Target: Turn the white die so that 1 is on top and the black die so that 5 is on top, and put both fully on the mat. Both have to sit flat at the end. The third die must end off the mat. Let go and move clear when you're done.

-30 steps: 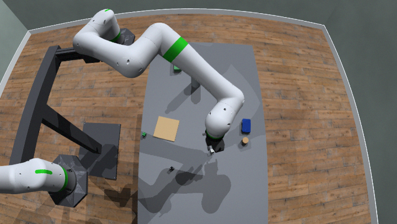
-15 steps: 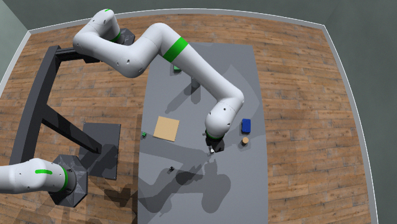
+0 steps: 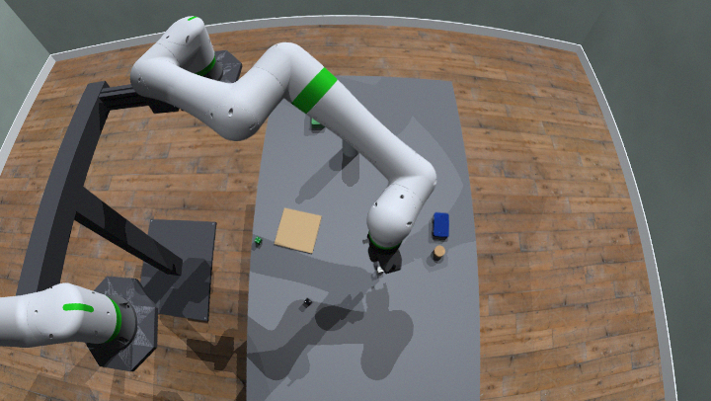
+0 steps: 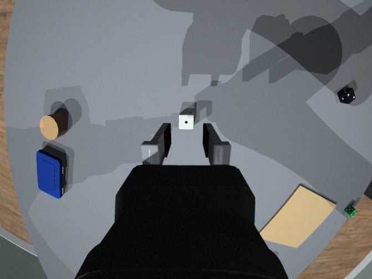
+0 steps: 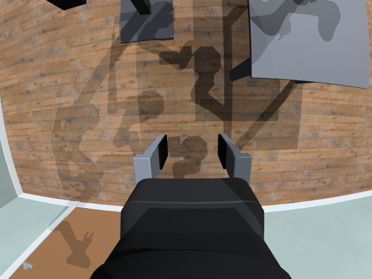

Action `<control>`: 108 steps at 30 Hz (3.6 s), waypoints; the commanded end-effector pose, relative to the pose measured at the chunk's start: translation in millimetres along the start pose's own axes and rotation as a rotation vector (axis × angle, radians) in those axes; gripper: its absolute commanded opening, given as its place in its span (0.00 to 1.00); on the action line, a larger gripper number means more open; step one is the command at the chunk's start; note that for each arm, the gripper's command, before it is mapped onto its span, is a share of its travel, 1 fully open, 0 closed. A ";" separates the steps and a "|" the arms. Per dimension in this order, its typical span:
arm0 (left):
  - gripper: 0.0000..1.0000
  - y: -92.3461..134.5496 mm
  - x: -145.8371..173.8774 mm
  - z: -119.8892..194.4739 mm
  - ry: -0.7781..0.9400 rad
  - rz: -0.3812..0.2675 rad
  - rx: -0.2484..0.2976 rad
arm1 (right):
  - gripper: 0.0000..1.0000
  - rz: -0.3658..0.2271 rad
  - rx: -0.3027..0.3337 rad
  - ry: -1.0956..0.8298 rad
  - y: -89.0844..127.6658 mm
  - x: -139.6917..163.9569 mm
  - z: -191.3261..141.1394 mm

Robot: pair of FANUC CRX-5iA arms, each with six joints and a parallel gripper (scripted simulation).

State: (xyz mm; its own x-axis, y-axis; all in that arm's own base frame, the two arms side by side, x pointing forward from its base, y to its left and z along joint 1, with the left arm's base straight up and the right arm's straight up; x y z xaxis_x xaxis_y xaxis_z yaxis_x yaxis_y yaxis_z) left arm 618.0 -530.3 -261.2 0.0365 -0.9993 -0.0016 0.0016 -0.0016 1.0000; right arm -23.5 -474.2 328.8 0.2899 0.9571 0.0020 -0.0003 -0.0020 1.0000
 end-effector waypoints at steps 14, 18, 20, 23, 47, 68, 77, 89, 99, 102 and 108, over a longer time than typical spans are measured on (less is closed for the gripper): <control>0.70 -17.9 0.6 -1.0 0.000 0.002 0.002 | 1.00 -0.002 0.000 0.000 0.9 -0.2 -0.1; 0.70 -24.4 0.6 -1.1 0.000 0.002 0.002 | 1.00 -0.002 0.000 0.000 0.9 -0.2 -0.1; 0.70 -27.4 0.6 -1.1 0.000 0.002 0.002 | 1.00 -0.002 0.000 0.000 0.9 -0.2 -0.1; 0.70 -31.7 0.5 -1.2 0.000 0.002 0.002 | 1.00 -0.002 0.000 0.000 0.9 -0.2 -0.1; 0.70 -44.5 0.5 -1.3 0.000 0.002 0.002 | 1.00 -0.002 0.000 0.000 0.9 -0.2 -0.1; 0.70 -44.6 1.3 -2.2 0.000 0.002 0.002 | 1.00 -0.002 0.000 0.000 0.9 -0.2 -0.1; 0.70 -44.6 1.3 -2.2 0.000 0.002 0.002 | 1.00 -0.002 0.000 0.000 0.9 -0.2 -0.1; 0.70 -49.0 1.3 -2.2 0.000 0.002 0.002 | 1.00 -0.002 0.000 0.000 0.9 -0.2 -0.1; 0.70 -61.1 1.3 -2.3 0.000 0.002 0.002 | 1.00 -0.002 0.000 0.000 0.9 -0.2 -0.1; 0.70 -65.4 1.4 -2.3 0.000 0.002 0.002 | 1.00 -0.002 0.000 0.000 0.9 -0.2 -0.1; 0.70 -70.1 1.4 -2.3 0.000 0.002 0.002 | 1.00 -0.002 0.000 0.000 0.9 -0.2 -0.1</control>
State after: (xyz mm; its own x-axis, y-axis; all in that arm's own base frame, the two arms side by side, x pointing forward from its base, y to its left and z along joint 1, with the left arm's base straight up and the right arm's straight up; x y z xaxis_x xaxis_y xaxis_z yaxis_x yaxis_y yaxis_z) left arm 619.2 -530.7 -331.9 0.0365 -0.9993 -0.0016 0.0016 -0.0016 1.0000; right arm -23.5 -474.2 328.8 0.2899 0.9571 0.0020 -0.0003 -0.0020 1.0000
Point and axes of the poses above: on each arm, the point where the finger pads meet when closed, its own y axis back along the fingers, its own z axis across the jaws, x = y × z, the point moved 4 cm from there along y, back along the fingers, and after that the axes turned 14 degrees about -y, right-handed, at the moved point
